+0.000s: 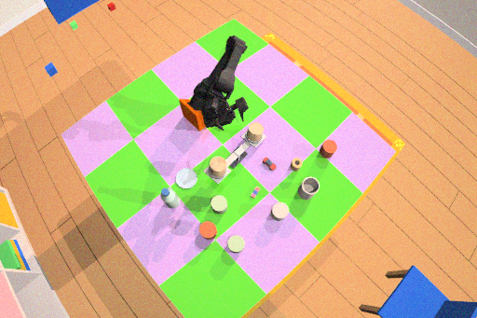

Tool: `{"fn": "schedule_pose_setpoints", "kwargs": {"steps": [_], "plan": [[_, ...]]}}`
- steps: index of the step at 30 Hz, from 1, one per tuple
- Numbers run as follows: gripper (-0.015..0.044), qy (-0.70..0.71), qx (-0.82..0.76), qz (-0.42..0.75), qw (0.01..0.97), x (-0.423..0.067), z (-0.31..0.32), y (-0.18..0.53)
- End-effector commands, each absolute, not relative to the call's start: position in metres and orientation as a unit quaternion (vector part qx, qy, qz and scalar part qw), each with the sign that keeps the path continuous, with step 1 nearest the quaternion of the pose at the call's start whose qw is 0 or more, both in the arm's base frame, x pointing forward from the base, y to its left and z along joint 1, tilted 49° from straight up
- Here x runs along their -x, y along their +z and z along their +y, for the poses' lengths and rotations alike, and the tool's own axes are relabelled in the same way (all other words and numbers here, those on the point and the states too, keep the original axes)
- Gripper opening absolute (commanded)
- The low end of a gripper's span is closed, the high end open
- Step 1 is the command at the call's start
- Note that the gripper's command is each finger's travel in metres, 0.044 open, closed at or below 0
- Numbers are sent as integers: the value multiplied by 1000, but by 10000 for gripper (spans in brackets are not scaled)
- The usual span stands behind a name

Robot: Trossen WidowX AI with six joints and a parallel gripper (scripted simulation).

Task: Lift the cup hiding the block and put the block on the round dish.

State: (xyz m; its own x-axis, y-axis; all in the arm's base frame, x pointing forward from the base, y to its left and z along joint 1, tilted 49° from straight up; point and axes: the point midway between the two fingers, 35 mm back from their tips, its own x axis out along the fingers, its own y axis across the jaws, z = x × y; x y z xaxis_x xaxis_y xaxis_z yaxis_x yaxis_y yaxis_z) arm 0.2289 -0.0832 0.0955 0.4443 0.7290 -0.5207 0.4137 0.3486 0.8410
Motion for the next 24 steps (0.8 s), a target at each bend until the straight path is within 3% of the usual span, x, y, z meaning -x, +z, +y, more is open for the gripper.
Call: {"fn": "schedule_pose_setpoints", "kwargs": {"steps": [1,24], "plan": [[440,98,-576,542,604,-238,-74,99],[440,-139,-652,662,342,-280,14,120]]}}
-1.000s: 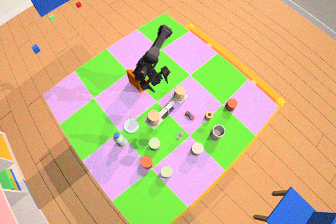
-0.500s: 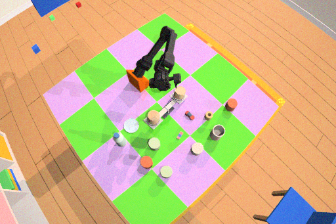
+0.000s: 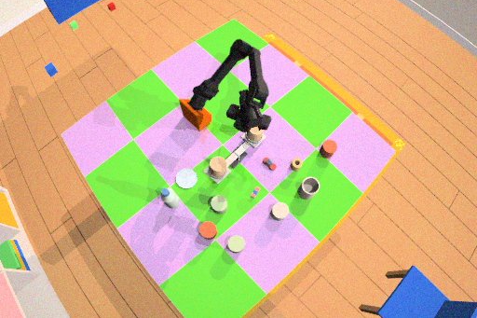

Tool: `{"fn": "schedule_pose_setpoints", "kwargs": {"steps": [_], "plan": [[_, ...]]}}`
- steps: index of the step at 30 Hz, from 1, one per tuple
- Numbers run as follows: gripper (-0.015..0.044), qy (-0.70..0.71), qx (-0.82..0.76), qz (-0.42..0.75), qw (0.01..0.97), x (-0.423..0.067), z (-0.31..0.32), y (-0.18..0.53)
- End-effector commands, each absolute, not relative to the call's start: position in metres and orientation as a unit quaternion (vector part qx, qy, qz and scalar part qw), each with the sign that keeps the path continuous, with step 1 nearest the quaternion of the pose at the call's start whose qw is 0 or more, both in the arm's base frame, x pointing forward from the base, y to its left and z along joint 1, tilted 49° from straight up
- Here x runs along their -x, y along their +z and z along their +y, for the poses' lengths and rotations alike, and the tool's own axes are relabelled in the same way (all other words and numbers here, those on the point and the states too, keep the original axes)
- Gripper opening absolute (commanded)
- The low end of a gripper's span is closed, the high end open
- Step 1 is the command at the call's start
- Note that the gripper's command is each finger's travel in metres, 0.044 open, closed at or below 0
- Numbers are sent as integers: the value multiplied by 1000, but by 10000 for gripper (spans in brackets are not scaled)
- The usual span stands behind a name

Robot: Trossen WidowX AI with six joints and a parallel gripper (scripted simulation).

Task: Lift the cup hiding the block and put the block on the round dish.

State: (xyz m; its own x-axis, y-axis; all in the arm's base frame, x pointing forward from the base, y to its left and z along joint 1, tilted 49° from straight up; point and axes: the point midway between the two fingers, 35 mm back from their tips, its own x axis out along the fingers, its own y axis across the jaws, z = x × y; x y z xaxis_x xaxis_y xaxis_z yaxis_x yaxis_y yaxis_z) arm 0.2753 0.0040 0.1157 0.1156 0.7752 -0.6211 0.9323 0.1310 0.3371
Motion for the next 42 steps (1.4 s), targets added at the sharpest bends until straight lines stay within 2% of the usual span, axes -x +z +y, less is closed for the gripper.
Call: {"fn": "schedule_pose_setpoints", "kwargs": {"steps": [1,8,42], "plan": [[440,-152,-653,664,332,-281,19,121],[440,-222,-654,668,276,-286,45,127],[440,-222,-654,668,276,-288,83,92]]}}
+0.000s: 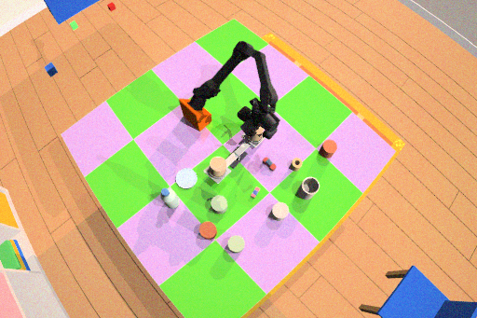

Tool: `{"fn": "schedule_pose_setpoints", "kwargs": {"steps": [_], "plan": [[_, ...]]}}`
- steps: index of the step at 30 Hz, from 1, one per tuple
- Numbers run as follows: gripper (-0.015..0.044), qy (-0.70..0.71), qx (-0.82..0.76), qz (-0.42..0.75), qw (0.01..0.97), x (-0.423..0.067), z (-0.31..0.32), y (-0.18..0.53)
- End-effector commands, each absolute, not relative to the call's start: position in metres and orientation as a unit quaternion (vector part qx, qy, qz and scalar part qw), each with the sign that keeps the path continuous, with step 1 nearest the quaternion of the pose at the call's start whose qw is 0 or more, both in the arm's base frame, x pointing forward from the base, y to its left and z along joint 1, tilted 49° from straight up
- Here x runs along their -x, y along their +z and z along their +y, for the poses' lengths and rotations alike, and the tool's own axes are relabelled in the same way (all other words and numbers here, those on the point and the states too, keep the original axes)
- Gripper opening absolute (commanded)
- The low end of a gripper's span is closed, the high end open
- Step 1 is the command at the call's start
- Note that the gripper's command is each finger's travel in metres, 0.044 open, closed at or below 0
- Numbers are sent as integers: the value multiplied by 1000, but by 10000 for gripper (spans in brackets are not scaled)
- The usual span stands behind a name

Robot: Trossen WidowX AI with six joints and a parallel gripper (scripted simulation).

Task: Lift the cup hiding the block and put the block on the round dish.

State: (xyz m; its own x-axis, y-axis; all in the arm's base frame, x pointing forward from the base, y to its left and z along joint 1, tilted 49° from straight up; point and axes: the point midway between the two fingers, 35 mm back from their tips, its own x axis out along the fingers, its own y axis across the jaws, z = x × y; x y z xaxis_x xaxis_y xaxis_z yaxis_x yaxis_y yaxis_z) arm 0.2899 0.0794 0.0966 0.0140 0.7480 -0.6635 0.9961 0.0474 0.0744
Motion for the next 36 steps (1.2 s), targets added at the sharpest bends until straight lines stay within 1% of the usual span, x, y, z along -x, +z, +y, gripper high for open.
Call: {"fn": "schedule_pose_setpoints", "kwargs": {"steps": [1,17,19,31,36], "plan": [[440,-222,-654,668,276,-288,85,91],[440,-221,-655,669,275,-286,103,77],[387,-221,-655,669,275,-286,103,77],[308,-221,-655,669,275,-286,103,77],[176,-221,-655,668,275,-287,101,78]]}}
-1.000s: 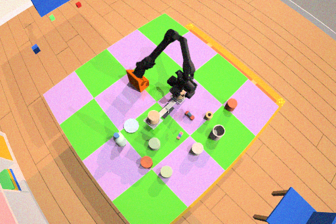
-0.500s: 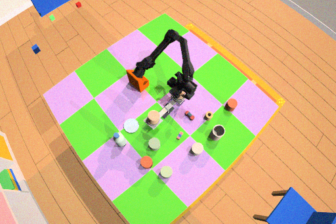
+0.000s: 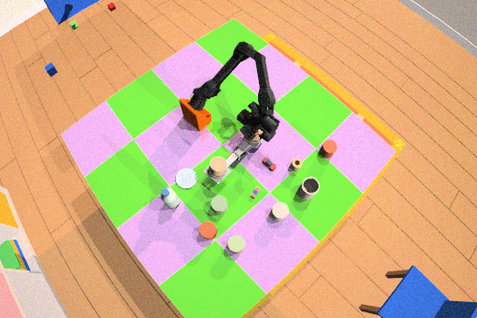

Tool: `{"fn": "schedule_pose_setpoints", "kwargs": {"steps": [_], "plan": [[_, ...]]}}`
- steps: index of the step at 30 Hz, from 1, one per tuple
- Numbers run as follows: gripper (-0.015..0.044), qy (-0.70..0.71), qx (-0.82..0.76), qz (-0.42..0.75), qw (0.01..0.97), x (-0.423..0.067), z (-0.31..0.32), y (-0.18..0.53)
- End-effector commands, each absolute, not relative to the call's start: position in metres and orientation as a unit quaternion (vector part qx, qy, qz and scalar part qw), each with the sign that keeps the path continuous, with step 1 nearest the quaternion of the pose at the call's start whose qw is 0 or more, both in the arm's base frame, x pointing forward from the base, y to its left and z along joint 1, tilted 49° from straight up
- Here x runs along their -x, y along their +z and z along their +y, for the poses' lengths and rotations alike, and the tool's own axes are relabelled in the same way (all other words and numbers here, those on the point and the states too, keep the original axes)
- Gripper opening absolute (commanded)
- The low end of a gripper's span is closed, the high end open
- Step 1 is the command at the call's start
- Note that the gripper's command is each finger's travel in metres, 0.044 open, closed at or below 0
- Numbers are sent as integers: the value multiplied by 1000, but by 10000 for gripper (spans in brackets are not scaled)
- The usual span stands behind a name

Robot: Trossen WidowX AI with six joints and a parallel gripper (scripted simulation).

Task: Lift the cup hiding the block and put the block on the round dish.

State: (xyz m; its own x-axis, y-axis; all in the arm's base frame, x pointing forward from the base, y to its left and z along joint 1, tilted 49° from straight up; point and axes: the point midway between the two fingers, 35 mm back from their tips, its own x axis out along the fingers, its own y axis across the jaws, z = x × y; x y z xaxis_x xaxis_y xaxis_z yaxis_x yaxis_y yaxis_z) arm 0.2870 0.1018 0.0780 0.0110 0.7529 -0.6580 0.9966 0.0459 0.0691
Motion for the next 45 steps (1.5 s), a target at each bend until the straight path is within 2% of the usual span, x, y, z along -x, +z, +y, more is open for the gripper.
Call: {"fn": "schedule_pose_setpoints", "kwargs": {"steps": [1,7,45], "plan": [[150,-222,-655,668,275,-287,100,79],[0,-224,-656,667,274,-288,94,83],[0,-236,-659,661,268,-294,57,111]]}}
